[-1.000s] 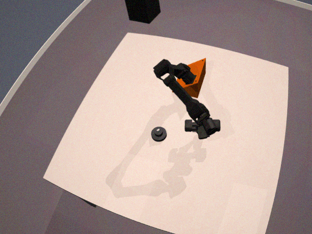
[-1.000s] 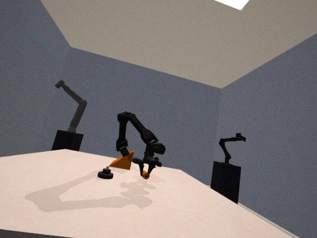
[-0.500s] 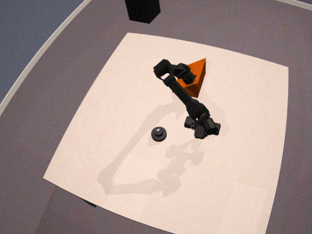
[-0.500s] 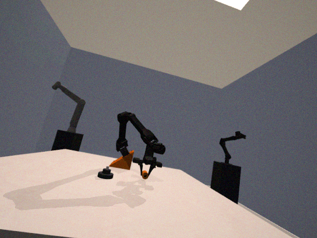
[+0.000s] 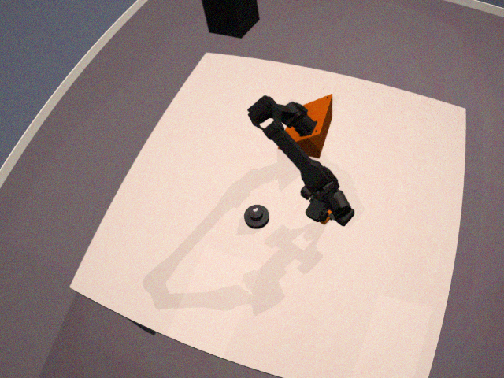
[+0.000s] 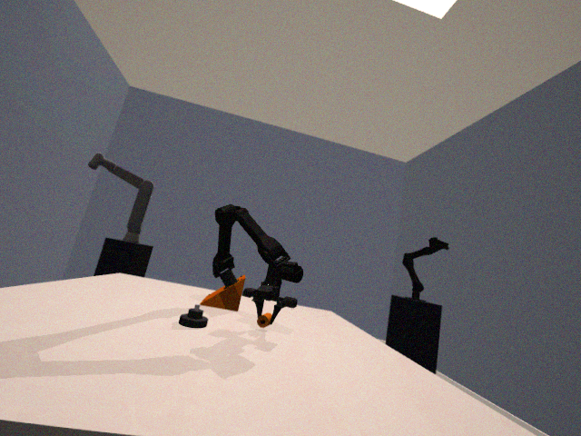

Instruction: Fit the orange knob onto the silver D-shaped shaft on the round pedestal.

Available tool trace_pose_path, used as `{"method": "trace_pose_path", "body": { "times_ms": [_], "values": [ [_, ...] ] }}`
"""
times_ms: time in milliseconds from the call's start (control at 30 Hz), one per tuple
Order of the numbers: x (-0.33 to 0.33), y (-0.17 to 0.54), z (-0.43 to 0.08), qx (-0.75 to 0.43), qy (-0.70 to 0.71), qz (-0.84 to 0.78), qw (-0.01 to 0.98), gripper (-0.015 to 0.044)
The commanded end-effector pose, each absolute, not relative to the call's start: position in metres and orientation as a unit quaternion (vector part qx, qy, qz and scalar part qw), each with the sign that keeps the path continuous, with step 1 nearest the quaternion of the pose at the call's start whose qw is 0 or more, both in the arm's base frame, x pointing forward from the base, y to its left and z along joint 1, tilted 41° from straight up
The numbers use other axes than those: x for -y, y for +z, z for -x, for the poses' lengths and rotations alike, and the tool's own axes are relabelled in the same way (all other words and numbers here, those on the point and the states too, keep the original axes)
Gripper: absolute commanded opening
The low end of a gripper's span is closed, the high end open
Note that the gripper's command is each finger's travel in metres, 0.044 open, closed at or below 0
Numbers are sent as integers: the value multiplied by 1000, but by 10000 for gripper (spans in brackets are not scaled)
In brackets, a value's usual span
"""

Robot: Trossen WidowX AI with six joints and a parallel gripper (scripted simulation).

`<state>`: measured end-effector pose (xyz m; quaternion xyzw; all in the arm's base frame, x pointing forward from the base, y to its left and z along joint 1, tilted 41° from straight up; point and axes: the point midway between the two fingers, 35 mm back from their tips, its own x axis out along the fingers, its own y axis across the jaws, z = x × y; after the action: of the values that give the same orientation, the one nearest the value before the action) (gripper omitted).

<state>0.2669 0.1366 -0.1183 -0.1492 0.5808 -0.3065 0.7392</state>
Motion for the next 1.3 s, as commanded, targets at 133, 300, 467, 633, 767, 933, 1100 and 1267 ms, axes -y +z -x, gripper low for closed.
{"method": "trace_pose_path", "body": {
  "times_ms": [133,300,467,633,767,933,1100,1267],
  "values": [
    [-137,-118,-267,-562,-341,104,746,180],
    [-137,-118,-267,-531,-389,38,752,180],
    [-137,-118,-267,-495,-433,-27,753,180],
    [-137,-118,-267,-475,-454,-60,751,180],
    [-137,-118,-267,-475,-454,-60,751,180],
    [-137,-118,-267,-448,-481,-104,746,180],
    [-137,-118,-267,-406,-517,-166,735,180],
    [-137,-118,-267,-375,-540,-208,724,180]
  ]
}}
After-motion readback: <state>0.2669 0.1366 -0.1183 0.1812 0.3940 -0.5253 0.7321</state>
